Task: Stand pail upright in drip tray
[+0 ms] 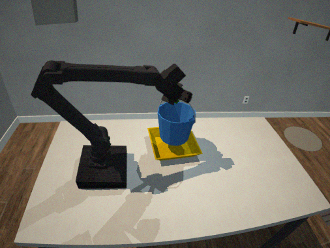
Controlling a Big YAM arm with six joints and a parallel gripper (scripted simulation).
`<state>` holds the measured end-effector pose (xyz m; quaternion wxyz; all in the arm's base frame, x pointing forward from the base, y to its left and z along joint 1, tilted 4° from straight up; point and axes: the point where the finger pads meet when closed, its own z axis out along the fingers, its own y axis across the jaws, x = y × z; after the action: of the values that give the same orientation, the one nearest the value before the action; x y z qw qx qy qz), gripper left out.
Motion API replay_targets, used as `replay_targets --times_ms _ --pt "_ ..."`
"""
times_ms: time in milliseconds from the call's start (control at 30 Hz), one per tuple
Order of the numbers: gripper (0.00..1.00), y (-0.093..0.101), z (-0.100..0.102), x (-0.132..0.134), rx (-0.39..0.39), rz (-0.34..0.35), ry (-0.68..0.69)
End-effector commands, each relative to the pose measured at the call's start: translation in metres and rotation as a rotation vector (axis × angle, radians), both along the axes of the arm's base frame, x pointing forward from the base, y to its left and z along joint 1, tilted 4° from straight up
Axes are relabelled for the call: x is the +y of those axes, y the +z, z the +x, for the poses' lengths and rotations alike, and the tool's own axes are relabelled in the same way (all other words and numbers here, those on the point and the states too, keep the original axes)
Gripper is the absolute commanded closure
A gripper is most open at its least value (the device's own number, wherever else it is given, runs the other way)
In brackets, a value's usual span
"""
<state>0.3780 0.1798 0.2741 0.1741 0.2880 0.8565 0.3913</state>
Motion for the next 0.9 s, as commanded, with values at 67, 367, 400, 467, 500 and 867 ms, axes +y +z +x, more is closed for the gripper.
replay_targets --times_ms 67,367,400,467,500,867 --pt "0.80 0.0563 0.0083 -0.0010 -0.137 0.039 0.015" --pt "0.80 0.0544 0.0105 -0.0021 -0.134 0.040 0.015" --pt "0.80 0.0542 0.0107 -0.0021 -0.134 0.040 0.015" --pt "0.80 0.0540 0.0109 -0.0022 -0.133 0.040 0.015" --pt "0.80 0.0540 0.0109 -0.0022 -0.133 0.040 0.015" --pt "0.80 0.0482 0.0110 -0.0040 -0.117 0.028 0.015"
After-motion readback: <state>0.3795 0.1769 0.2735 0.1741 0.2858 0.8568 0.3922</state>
